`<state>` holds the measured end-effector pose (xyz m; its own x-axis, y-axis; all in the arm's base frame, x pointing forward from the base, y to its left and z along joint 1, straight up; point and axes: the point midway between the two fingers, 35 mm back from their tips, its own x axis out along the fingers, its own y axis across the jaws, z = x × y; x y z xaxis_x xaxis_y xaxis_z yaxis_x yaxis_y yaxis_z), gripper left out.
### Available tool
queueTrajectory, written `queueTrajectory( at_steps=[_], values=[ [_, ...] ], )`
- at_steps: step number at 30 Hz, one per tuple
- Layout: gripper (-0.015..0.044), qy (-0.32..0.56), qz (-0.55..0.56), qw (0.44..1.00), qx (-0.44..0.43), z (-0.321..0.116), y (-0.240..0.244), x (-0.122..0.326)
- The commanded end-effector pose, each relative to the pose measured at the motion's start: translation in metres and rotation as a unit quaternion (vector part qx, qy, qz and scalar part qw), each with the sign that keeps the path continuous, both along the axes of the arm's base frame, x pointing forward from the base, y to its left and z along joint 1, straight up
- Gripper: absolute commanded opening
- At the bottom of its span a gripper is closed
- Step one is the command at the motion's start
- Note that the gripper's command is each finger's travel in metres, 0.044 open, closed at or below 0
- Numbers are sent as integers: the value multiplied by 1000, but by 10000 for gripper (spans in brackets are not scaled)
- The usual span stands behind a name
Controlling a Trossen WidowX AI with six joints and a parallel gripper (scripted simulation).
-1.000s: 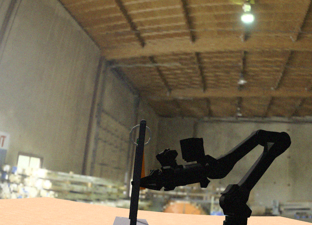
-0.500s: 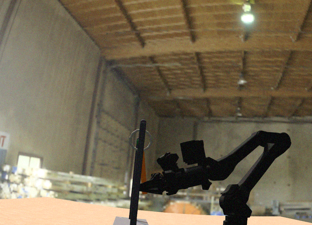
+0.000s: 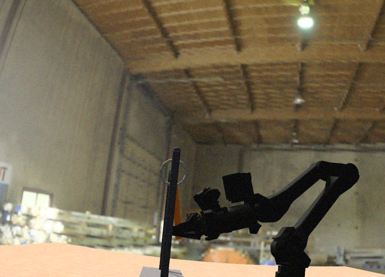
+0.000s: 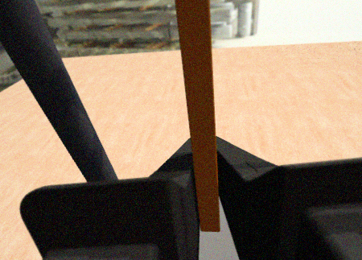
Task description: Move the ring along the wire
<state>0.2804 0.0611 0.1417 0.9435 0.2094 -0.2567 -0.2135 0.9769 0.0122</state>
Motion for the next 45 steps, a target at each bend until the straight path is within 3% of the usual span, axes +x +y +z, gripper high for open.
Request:
queueTrajectory(
  at_steps=[1,7,45],
  values=[
    [7,0,0,1000,0,0,0,0],
    [160,0,0,1000,0,0,0,-1],
    [160,3,-3,1000,2,13,-11,-48]
  ],
)
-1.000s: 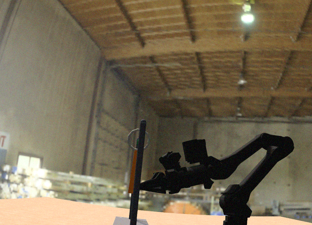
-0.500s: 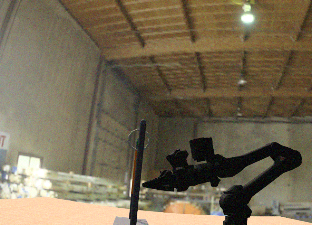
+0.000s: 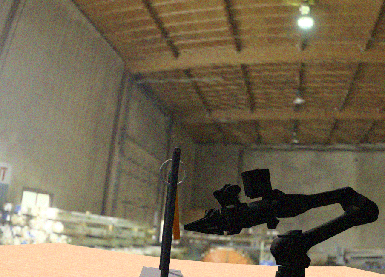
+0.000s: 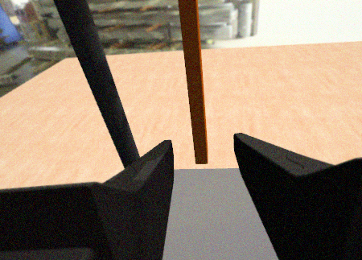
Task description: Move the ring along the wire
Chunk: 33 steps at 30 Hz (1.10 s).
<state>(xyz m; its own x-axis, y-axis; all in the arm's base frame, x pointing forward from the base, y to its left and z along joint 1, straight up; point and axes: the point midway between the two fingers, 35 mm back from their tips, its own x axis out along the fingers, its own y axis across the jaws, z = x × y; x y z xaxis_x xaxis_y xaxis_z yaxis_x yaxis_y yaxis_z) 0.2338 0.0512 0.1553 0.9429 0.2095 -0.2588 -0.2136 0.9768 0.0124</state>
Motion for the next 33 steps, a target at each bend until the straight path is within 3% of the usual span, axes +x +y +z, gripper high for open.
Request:
queueTrajectory(
  at_steps=[1,17,27,33],
  values=[
    [160,2,-4,1000,2,-1,-1,-2],
    [160,2,-4,1000,2,-1,-1,-2],
    [423,2,0,1000,0,7,-9,-43],
    [440,2,0,1000,0,7,-9,-43]
  ],
)
